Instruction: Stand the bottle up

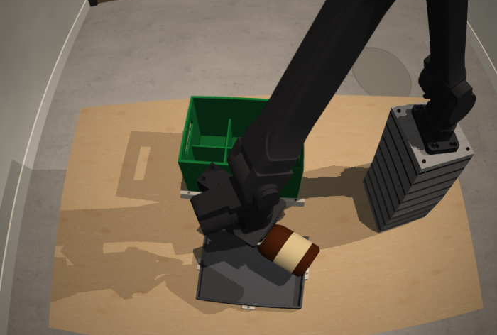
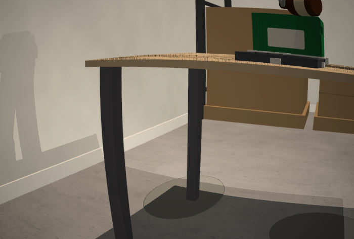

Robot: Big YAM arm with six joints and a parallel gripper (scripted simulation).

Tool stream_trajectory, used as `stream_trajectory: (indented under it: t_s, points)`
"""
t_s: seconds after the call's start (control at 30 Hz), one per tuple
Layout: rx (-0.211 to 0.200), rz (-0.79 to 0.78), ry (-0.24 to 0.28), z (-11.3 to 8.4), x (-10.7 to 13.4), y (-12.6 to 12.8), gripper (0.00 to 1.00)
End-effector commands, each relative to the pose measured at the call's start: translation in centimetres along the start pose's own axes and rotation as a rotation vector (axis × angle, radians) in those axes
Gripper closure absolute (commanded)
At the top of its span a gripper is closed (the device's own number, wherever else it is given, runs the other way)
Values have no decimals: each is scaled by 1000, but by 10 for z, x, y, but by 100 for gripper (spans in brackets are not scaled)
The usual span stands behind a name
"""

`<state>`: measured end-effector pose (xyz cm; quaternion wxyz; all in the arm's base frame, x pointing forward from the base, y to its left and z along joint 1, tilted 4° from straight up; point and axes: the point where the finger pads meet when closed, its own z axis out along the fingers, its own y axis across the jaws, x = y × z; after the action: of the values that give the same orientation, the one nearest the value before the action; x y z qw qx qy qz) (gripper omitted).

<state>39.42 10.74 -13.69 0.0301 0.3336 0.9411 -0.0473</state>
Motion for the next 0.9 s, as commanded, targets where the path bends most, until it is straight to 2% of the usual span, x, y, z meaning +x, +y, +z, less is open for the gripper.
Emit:
stream_trajectory:
  t_s: [0.0, 0.13, 0.17, 0.23, 0.53, 0.7, 0.73, 0.87]
  points:
    - [-46, 10, -40, -16, -5, 14, 100]
    - [-44, 10, -53, -16, -4, 13, 100]
    - [-60, 20, -69, -20, -13, 21, 100]
    - [-43, 10, -73, -16, -4, 13, 100]
    - [-51, 13, -136, -18, -6, 16, 100]
    - [-45, 19, -146, -17, -6, 12, 100]
    - [-58, 27, -156, -21, -13, 20, 100]
    - [-48, 14, -159, -18, -4, 14, 100]
